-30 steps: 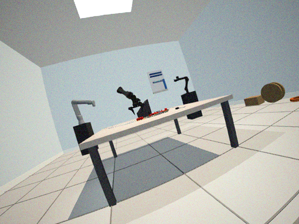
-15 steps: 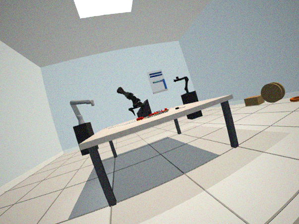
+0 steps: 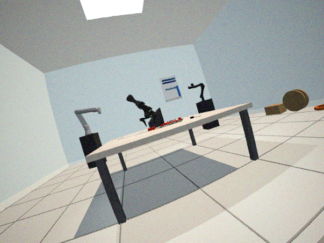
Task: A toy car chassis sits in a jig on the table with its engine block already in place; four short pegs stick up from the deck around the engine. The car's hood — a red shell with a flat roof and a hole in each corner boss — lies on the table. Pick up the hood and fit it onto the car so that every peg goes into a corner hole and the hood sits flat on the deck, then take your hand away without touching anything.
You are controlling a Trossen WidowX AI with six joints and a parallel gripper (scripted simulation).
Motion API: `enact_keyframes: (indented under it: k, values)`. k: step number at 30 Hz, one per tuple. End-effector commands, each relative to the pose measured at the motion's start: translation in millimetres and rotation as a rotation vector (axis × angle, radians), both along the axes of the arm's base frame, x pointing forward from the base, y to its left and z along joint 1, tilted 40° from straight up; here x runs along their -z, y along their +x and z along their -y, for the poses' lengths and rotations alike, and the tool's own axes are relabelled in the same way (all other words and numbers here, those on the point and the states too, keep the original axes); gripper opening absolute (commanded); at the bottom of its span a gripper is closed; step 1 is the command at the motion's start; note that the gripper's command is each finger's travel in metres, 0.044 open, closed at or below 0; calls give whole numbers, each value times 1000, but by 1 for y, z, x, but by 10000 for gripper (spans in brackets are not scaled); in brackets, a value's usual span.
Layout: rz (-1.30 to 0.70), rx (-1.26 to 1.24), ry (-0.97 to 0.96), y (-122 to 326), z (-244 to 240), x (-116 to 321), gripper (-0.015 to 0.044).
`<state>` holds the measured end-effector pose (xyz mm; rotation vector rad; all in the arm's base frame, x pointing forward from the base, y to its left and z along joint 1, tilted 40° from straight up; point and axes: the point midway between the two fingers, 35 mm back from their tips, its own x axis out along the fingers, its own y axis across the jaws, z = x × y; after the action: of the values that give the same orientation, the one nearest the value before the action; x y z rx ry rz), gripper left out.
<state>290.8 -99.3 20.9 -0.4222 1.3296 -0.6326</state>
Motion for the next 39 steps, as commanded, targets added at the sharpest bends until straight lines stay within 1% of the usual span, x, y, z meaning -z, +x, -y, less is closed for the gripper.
enact_keyframes:
  k: [1,39]
  values:
    - [-7,-3,2,-1,2,3,440]
    - [-7,-3,0,0,18,20,440]
